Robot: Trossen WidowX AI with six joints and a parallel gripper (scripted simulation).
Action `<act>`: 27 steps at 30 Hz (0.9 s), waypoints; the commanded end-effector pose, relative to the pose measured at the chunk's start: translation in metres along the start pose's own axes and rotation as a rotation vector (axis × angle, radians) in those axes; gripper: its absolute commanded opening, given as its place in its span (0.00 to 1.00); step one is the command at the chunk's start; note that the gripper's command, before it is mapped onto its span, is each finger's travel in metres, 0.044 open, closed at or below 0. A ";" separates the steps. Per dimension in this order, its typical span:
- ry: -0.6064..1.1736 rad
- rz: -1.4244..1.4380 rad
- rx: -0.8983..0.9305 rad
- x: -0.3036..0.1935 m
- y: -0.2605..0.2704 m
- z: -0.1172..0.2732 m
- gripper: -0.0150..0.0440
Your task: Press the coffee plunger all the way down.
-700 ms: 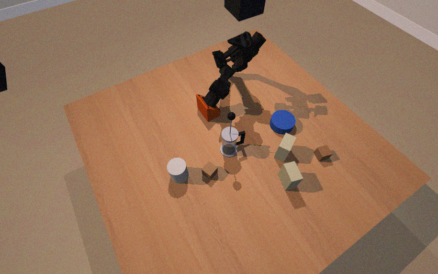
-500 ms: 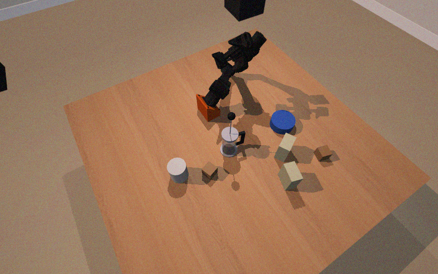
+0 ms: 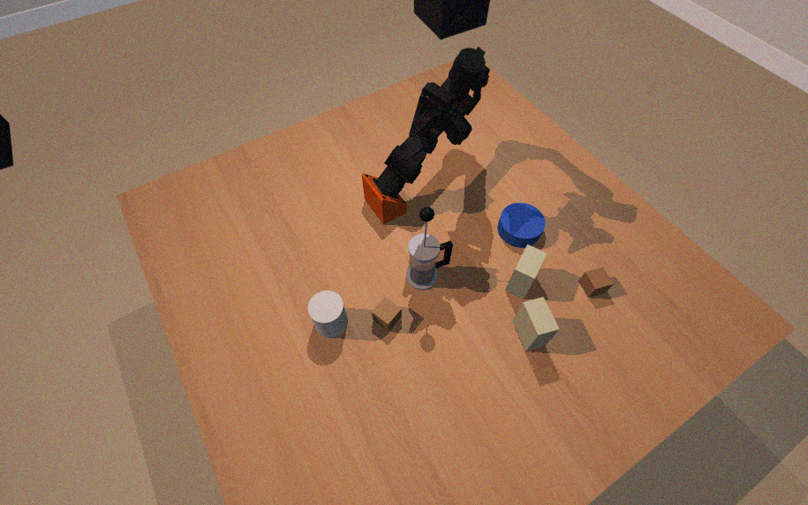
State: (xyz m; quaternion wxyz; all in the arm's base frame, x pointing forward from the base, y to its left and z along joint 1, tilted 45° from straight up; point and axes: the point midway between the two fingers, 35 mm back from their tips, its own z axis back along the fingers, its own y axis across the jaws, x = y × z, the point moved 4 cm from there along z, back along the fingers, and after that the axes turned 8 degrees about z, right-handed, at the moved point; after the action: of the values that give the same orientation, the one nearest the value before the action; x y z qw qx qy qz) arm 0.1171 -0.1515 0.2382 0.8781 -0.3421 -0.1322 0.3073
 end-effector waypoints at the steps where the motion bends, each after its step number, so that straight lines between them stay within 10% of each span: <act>1: -0.193 -0.239 0.207 0.010 -0.005 -0.022 1.00; 15: -0.693 -1.313 0.837 0.000 -0.049 -0.087 1.00; 27: -0.700 -1.327 0.844 0.021 0.005 -0.096 1.00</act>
State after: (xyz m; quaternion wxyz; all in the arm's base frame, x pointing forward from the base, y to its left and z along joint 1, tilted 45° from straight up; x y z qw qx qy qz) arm 0.1751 -0.1976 0.1771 0.8418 0.2706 -0.4405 -0.1555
